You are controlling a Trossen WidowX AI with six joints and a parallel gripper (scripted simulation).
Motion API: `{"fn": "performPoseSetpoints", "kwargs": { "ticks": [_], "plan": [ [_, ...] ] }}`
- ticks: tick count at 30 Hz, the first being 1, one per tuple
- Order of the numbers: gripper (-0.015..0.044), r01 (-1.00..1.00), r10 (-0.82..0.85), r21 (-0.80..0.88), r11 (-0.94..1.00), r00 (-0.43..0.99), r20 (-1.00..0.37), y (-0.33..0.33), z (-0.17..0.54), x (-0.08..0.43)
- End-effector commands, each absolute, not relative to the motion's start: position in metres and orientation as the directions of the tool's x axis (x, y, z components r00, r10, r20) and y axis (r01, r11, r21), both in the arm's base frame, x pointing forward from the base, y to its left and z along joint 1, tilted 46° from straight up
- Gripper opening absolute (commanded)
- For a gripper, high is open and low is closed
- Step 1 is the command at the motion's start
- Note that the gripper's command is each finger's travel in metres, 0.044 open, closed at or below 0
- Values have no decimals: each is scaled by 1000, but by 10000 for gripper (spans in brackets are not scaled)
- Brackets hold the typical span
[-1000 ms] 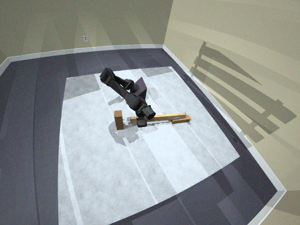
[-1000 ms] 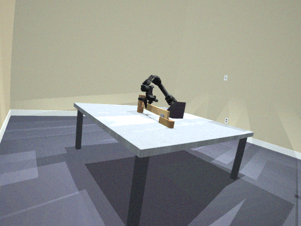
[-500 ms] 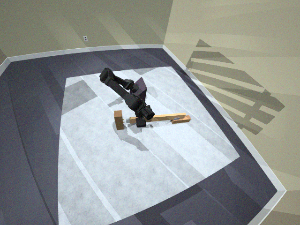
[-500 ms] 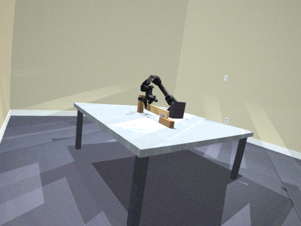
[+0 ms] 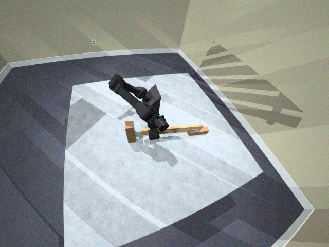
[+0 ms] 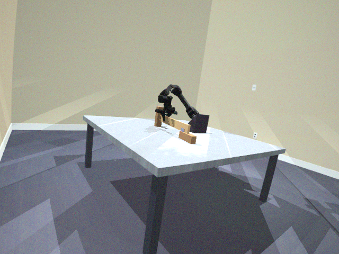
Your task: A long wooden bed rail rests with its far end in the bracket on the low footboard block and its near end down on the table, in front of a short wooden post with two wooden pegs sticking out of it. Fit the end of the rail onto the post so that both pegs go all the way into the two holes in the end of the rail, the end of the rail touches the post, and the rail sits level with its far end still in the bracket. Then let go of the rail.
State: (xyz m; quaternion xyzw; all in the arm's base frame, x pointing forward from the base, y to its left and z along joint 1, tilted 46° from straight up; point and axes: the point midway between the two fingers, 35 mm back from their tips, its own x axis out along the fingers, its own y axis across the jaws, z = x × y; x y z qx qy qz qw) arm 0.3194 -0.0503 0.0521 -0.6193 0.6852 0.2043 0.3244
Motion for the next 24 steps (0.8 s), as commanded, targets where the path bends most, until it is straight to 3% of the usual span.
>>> {"fn": "performPoseSetpoints", "kwargs": {
  "ticks": [1,24],
  "plan": [
    [0,-982,-716,-119,148,-23,-698,-51,53,319],
    [0,-982,-716,-119,148,-23,-698,-57,58,317]
  ]
}}
